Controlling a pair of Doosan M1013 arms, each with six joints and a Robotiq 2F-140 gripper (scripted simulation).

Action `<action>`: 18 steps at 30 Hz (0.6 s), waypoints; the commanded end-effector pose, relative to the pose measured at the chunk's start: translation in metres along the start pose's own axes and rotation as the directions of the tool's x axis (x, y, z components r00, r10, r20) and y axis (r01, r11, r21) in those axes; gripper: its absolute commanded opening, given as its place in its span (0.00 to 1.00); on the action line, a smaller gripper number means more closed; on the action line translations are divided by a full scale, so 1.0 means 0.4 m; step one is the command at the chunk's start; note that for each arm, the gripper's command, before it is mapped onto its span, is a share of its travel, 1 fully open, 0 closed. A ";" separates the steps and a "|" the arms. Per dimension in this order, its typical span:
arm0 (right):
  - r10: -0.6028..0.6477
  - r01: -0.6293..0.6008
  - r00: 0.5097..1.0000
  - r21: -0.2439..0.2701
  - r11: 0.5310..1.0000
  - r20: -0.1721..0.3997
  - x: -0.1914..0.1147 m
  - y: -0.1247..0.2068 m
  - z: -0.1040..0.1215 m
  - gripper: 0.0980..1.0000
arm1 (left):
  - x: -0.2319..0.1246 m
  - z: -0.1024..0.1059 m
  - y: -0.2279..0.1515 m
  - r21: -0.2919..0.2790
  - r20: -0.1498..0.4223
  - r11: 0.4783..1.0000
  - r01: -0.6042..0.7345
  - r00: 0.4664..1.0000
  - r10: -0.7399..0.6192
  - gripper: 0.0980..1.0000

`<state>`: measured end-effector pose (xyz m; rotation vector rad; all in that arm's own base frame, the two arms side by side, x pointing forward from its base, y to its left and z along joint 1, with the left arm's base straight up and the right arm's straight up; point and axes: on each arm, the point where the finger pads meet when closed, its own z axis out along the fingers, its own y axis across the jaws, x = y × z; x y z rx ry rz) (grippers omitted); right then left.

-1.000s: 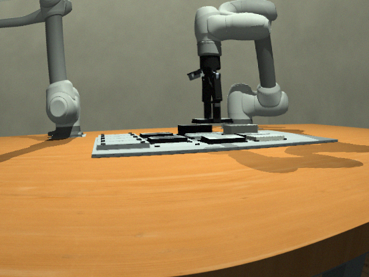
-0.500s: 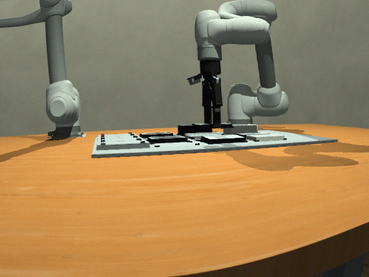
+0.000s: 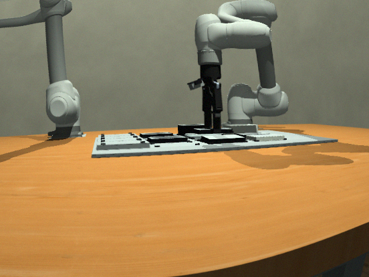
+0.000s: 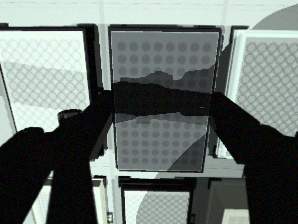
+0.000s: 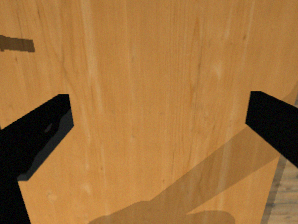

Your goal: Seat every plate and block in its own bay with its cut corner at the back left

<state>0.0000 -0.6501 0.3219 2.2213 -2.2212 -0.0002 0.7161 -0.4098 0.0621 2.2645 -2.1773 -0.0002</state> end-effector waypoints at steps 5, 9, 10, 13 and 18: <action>0.000 0.000 1.000 0.000 1.000 -0.001 0.001 0.000 -0.002 1.00 | 0.000 0.016 -0.001 0.002 -0.001 1.000 0.000 1.000 0.000 0.00; 0.000 0.000 1.000 0.000 1.000 -0.001 0.001 0.000 -0.002 1.00 | 0.000 0.016 -0.001 0.002 -0.001 1.000 0.000 1.000 0.000 0.00; 0.000 0.000 1.000 0.000 1.000 -0.001 0.001 0.000 -0.002 1.00 | 0.000 0.016 -0.001 0.002 -0.001 1.000 0.000 1.000 0.000 0.00; 0.000 0.000 1.000 0.000 1.000 -0.001 0.001 0.000 -0.002 1.00 | 0.000 0.016 -0.001 0.002 -0.001 1.000 0.000 1.000 0.000 0.00; 0.000 0.000 1.000 0.000 1.000 -0.001 0.001 0.000 -0.002 1.00 | 0.001 0.016 -0.001 0.002 -0.001 1.000 0.000 1.000 0.000 0.00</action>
